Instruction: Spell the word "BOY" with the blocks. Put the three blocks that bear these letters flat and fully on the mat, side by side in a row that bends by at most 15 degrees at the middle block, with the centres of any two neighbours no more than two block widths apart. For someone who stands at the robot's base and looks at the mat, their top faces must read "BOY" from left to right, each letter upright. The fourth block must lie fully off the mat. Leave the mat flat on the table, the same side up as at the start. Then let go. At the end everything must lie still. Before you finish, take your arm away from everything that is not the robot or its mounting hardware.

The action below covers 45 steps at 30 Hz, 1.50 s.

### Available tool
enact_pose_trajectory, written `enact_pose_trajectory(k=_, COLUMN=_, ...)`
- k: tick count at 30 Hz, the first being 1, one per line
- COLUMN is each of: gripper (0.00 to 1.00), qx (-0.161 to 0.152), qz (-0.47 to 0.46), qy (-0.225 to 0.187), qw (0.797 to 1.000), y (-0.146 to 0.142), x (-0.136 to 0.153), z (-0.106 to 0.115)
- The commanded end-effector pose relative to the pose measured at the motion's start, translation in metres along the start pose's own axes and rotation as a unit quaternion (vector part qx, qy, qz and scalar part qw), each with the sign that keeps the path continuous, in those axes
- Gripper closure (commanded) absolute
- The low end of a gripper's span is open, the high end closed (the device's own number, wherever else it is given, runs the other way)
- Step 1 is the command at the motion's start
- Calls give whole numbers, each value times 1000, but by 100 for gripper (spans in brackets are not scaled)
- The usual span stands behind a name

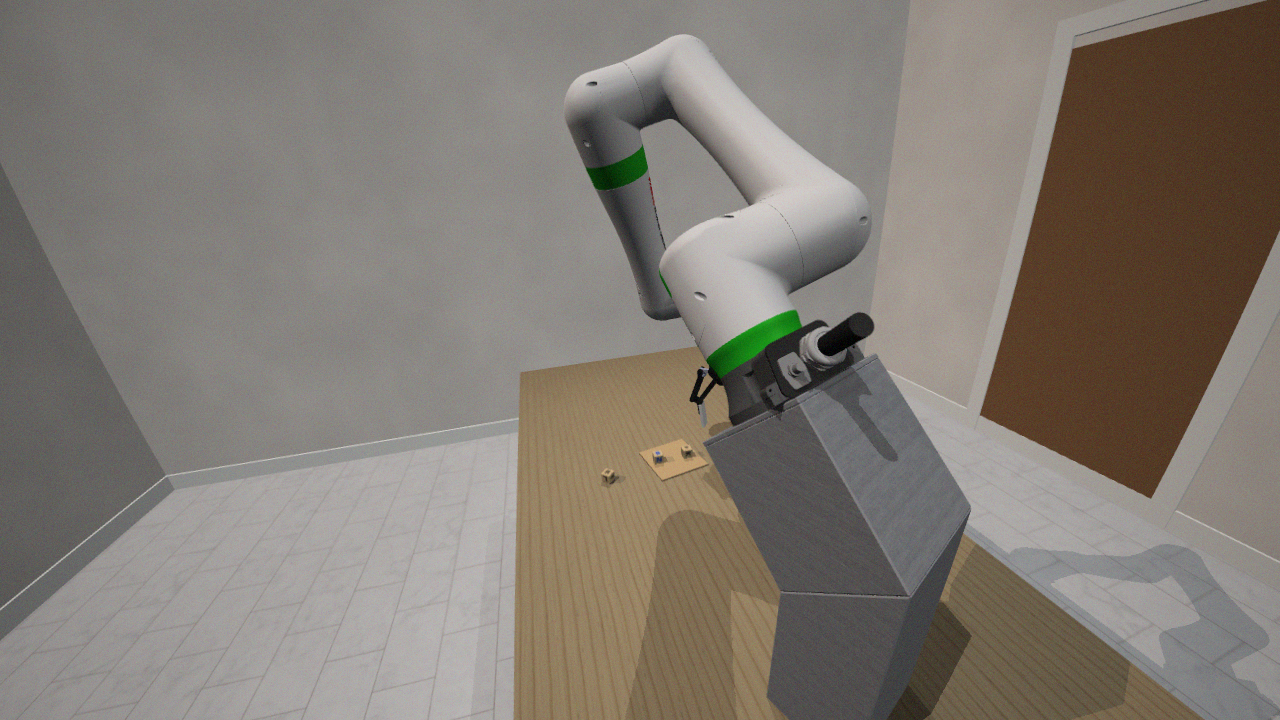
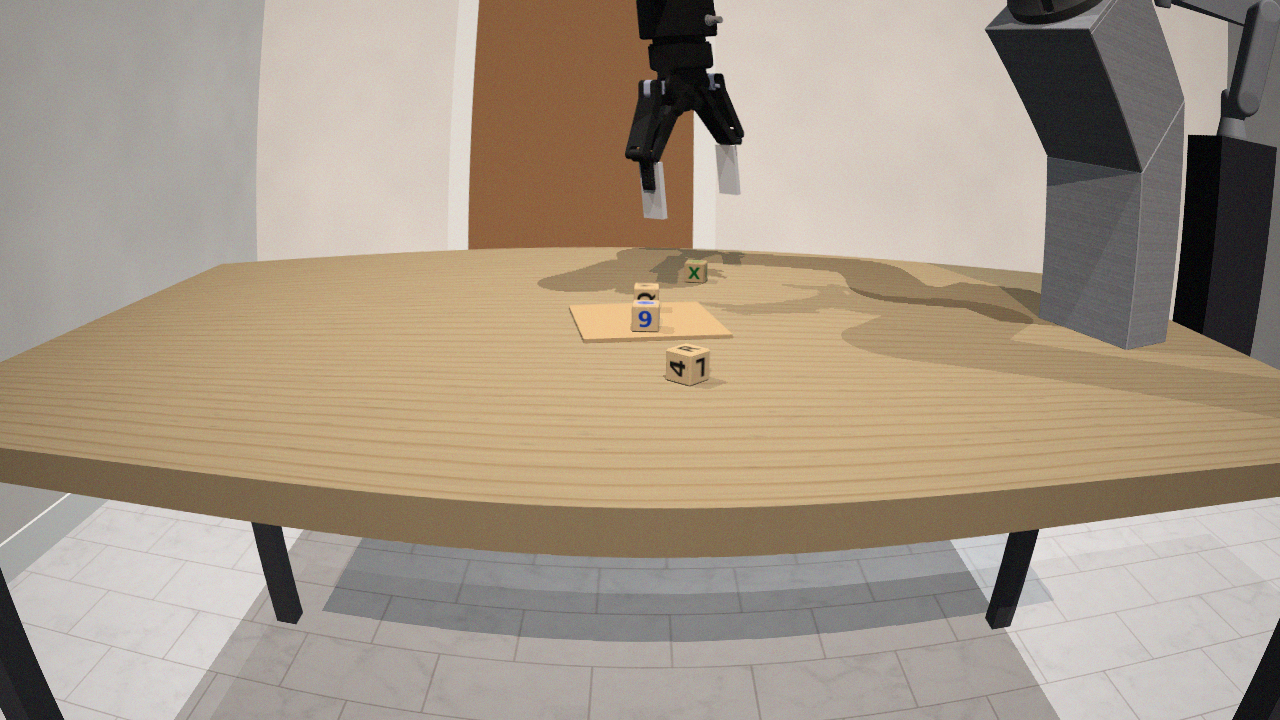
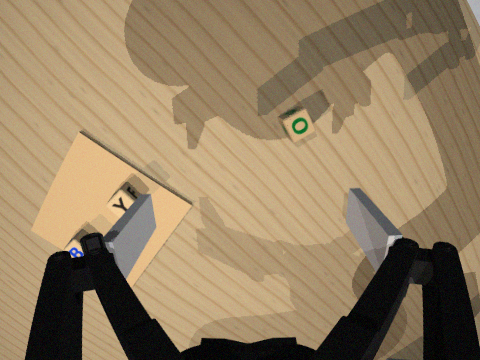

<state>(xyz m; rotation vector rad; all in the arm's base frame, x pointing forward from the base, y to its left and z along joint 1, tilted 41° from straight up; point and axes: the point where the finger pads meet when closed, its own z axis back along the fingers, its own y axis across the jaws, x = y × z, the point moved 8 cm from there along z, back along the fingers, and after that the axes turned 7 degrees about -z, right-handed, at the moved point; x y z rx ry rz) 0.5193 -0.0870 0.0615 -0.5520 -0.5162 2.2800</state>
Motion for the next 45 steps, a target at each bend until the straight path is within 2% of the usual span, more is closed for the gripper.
enact_pose_trajectory(k=1, gripper=0, qx=-38, qz=56, qy=-18, qw=998, y=20, x=-13, z=-2)
enact_pose_trajectory(k=3, gripper=0, qx=-38, qz=56, qy=-18, qw=998, y=20, x=-13, z=-2)
enact_pose_trajectory(k=17, gripper=0, qx=-67, qz=210, qy=8, qw=975, y=62, x=-45, z=-5)
enact_pose_trajectory(k=26, gripper=0, qx=-70, qz=229, qy=13, qw=971, y=67, x=-49, z=-5)
enact_pose_trajectory(k=27, gripper=63, qx=-70, qz=229, qy=13, qw=971, y=67, x=-49, z=-5)
enact_pose_trajectory(k=45, gripper=63, qx=-70, qz=229, qy=13, qw=971, y=67, x=-49, z=-5)
